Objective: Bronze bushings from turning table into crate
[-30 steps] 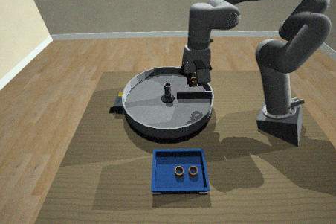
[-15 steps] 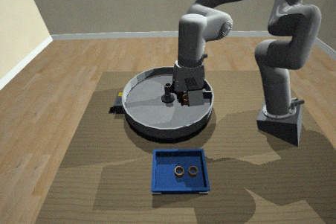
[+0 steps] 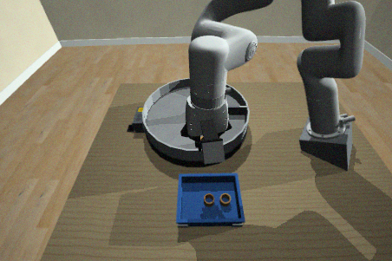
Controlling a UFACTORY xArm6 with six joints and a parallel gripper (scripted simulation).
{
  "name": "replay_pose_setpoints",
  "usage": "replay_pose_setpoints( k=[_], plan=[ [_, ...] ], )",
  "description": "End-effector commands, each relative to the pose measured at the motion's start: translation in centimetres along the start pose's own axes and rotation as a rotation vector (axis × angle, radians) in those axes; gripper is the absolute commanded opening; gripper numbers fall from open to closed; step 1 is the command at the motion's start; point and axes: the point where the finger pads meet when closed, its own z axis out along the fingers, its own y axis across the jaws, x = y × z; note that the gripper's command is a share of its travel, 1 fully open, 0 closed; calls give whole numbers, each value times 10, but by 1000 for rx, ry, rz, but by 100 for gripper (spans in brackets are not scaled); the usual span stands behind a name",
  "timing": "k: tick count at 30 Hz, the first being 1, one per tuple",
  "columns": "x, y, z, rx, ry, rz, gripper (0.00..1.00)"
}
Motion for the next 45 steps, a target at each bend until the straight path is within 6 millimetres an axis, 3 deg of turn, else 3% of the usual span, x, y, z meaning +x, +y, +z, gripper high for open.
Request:
replay_pose_setpoints(
  k=[1,7,15,36,45],
  plan=[
    [34,25,1,4,-8,3,0],
    [67,46,1,4,-8,3,0],
    [83,56,1,4,-8,3,0],
    [86,58,2,4,-8,3,0],
    [86,58,14,4,-8,3,0]
  ],
)
